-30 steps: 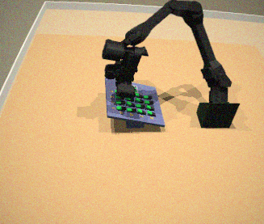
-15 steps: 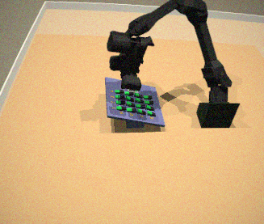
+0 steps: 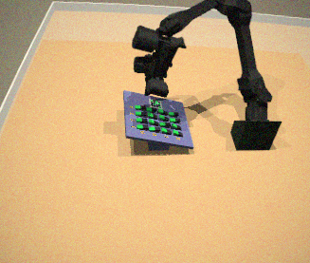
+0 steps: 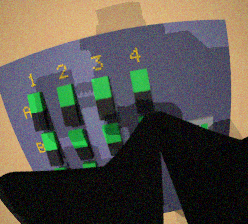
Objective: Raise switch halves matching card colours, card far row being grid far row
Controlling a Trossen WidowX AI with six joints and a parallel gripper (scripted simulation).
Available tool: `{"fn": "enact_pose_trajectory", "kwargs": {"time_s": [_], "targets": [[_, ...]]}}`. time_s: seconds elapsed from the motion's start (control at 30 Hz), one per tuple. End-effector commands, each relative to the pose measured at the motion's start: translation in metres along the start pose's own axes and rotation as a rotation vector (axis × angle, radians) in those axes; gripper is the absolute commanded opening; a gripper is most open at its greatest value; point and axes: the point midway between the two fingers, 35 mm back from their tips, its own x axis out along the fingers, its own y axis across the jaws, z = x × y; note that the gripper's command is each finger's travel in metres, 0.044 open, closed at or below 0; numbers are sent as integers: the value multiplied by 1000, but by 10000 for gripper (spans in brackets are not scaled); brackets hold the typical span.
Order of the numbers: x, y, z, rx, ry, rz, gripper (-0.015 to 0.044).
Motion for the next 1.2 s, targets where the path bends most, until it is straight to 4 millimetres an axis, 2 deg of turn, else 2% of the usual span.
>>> {"fn": "enact_pose_trajectory", "kwargs": {"time_s": [0.0, 0.63, 1.17], "targets": [[21, 0, -7, -12, 4, -2, 0], [45, 0, -8, -12, 4, -3, 0], [45, 0, -8, -12, 4, -3, 0]]}}
